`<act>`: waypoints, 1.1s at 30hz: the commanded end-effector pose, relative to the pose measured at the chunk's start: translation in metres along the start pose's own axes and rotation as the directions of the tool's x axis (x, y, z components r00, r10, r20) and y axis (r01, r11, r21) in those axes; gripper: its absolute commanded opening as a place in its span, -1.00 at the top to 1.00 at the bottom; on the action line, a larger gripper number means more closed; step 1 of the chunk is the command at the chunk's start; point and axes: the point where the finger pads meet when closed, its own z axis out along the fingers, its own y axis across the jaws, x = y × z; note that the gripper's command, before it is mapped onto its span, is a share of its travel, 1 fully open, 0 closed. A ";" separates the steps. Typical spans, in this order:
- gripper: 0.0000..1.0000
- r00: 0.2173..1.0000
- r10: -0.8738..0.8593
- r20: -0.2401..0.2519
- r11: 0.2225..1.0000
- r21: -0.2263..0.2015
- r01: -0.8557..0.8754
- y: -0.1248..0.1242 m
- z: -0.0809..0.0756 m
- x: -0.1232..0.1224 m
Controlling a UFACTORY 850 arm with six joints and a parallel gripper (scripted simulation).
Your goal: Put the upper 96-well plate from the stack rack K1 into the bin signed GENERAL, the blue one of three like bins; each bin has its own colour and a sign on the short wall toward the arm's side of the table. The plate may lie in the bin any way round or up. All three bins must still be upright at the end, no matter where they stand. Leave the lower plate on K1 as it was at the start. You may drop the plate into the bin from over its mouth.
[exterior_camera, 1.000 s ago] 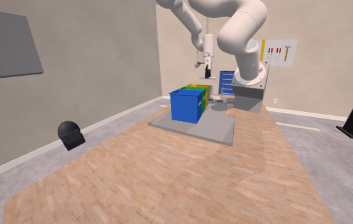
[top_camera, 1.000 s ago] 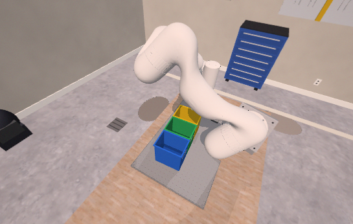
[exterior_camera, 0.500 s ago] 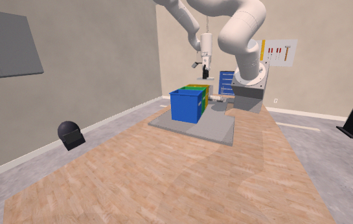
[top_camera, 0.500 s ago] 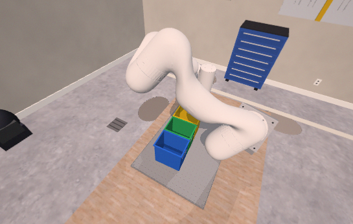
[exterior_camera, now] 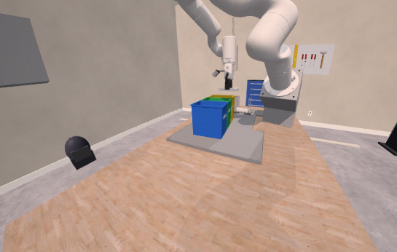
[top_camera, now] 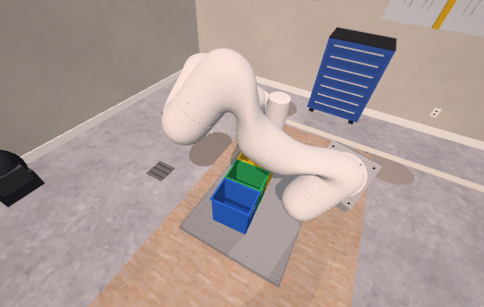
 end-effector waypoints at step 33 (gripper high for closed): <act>1.00 1.000 0.000 -0.001 1.000 -0.001 0.000 -0.104 0.003 0.027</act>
